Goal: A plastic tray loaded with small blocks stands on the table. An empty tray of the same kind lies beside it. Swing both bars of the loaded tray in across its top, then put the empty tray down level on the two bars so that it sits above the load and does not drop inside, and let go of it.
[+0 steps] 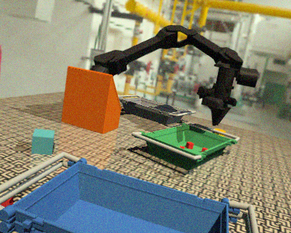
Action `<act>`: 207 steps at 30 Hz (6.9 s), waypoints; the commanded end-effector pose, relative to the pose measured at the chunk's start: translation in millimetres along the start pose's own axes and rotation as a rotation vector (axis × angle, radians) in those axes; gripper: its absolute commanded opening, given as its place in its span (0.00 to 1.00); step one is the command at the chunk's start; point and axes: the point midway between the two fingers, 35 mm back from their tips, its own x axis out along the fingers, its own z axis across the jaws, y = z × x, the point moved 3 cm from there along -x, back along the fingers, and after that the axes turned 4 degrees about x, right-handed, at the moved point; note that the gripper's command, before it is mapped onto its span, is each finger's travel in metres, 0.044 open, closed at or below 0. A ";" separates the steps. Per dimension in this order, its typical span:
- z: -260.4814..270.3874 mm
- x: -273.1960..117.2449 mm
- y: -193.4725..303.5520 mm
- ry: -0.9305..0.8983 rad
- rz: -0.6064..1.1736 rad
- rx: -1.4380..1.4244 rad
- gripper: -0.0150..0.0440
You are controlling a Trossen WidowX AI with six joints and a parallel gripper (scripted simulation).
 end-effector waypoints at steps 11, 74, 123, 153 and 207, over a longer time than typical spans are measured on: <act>3.9 37.2 -2.9 0.001 -0.012 0.008 0.41; 72.2 -8.5 1.6 -0.007 -0.013 0.017 0.41; 335.5 -20.8 18.8 -0.010 0.027 3.118 0.41; 337.7 39.5 17.5 -0.011 0.021 3.150 0.41; 268.2 -9.7 13.6 -0.013 0.010 3.159 0.41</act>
